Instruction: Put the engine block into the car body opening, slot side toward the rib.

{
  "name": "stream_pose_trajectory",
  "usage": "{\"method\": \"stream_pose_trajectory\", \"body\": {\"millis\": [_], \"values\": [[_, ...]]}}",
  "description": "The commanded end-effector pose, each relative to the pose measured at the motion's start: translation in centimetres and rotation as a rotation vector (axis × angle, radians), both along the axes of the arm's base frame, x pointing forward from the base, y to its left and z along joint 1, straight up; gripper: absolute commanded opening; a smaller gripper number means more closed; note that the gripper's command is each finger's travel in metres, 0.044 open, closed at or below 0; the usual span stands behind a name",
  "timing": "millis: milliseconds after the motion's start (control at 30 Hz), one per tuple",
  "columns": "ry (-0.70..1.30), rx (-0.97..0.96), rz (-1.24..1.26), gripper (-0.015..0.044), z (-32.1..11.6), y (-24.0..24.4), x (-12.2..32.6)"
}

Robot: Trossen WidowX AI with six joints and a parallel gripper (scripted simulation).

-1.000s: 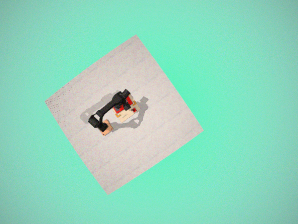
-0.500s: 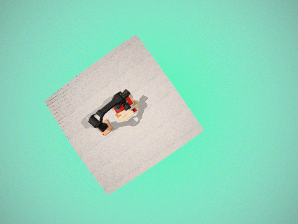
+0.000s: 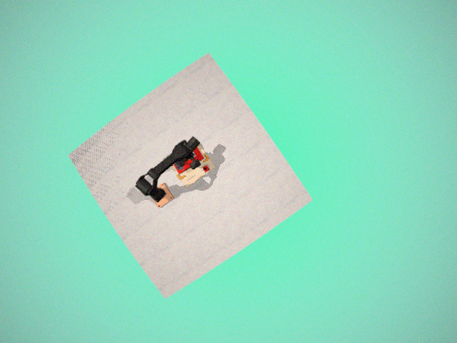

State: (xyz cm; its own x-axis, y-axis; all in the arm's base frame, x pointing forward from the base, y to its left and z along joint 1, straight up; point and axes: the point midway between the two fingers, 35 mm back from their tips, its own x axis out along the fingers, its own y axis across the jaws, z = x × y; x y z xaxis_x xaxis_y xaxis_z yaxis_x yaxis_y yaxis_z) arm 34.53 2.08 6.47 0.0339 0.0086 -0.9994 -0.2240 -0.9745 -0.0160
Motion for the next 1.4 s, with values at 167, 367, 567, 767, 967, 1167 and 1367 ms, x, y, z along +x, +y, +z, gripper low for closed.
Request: {"method": "stream_pose_trajectory", "body": {"millis": [167, 367, 567, 767, 967, 1167, 1367], "values": [[-0.002, -0.002, 0.000, 0.0440, 1.4, 0.0, -0.1], [-0.002, -0.002, 0.000, 0.0335, 1.4, 0.0, -0.1], [-0.002, -0.002, 0.000, 0.0177, 1.4, 0.0, -0.1], [-0.002, -0.002, 0.000, 0.0020, 1.4, 0.0, -0.1], [-0.002, -0.002, 0.000, 0.0000, 1.4, 0.0, -0.1], [-0.002, -0.002, 0.000, 0.0000, 1.4, 0.0, -0.1], [-0.002, -0.002, 0.000, 0.0000, 1.4, 0.0, -0.1]]}}
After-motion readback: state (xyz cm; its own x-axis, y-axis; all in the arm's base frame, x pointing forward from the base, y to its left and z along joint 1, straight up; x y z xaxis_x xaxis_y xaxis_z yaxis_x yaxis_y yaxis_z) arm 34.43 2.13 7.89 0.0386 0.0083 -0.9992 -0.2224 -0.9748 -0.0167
